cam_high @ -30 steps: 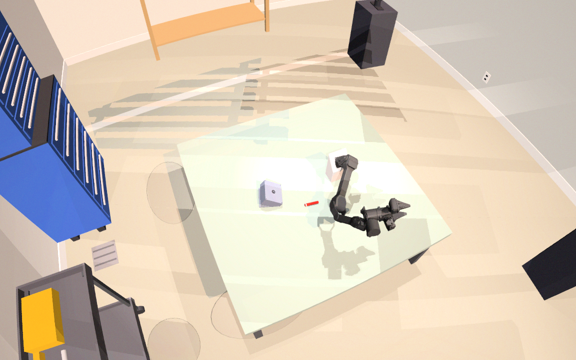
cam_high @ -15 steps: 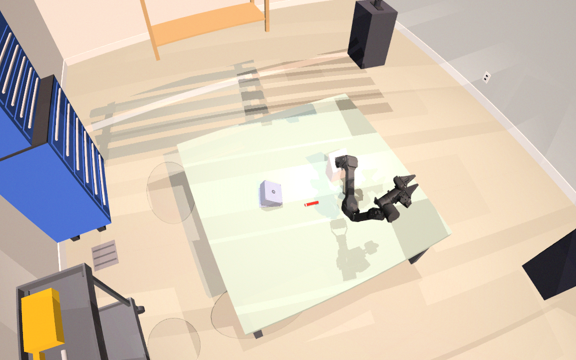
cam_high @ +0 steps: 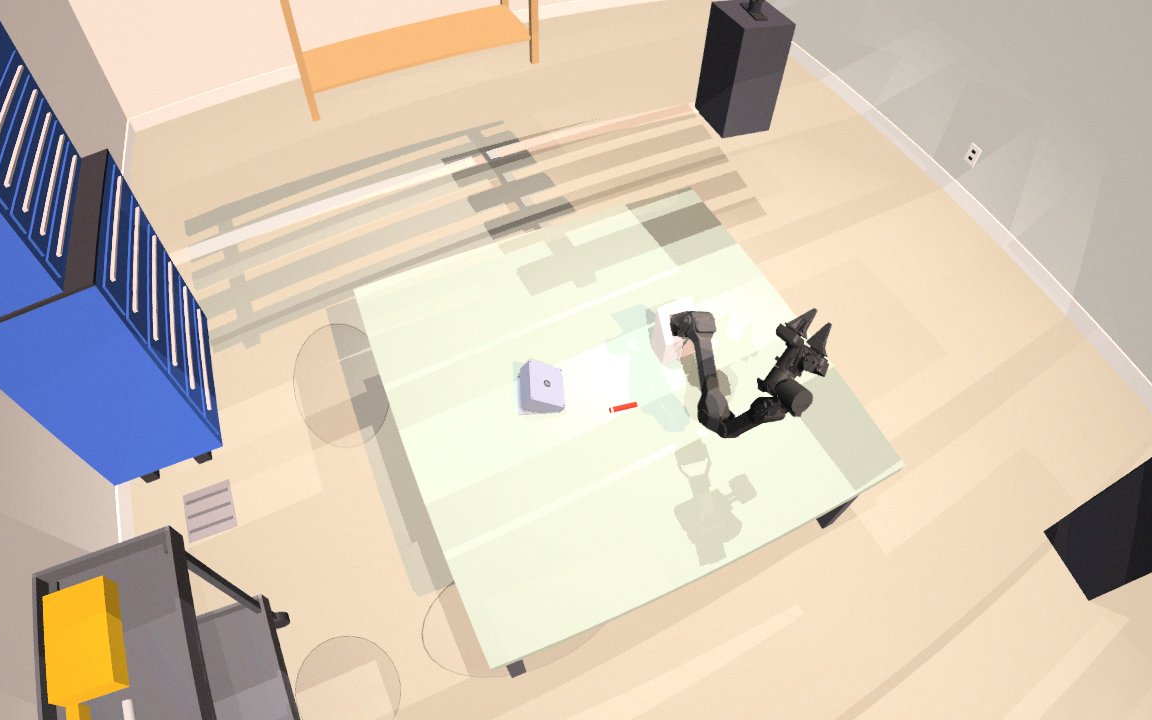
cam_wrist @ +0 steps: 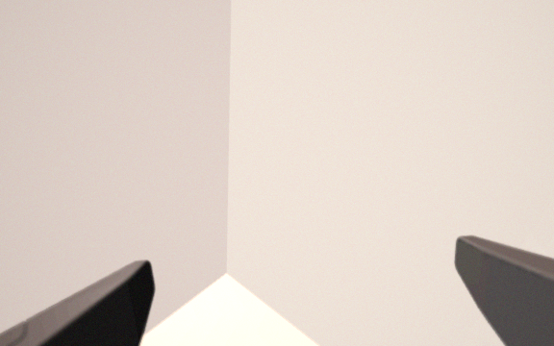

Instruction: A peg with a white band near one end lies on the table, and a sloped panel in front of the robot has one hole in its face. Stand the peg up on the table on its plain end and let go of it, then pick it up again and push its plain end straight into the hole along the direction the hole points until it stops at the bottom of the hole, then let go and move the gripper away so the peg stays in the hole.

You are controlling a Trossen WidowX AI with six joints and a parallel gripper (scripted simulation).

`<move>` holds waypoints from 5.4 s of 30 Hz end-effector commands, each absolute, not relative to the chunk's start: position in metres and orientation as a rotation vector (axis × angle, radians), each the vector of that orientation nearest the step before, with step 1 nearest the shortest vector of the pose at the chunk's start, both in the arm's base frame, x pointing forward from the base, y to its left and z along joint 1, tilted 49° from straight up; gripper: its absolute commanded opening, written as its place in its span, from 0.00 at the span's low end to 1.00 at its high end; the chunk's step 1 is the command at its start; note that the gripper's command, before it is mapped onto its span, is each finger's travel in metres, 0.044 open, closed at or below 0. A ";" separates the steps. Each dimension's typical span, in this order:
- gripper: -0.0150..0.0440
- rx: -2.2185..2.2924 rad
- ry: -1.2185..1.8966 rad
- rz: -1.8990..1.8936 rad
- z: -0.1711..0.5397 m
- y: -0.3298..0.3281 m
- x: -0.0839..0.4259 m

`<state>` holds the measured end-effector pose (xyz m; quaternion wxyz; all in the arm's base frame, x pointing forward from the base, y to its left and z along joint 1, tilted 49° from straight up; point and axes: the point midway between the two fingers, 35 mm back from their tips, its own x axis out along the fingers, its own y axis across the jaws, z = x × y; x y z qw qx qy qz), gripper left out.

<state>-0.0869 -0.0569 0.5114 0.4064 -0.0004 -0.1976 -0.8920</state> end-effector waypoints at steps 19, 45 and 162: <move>1.00 0.297 -0.015 -1.688 0.438 -0.208 -0.009; 1.00 0.469 0.463 -0.937 0.319 -0.240 0.165; 0.69 0.724 1.557 0.625 0.026 0.171 0.252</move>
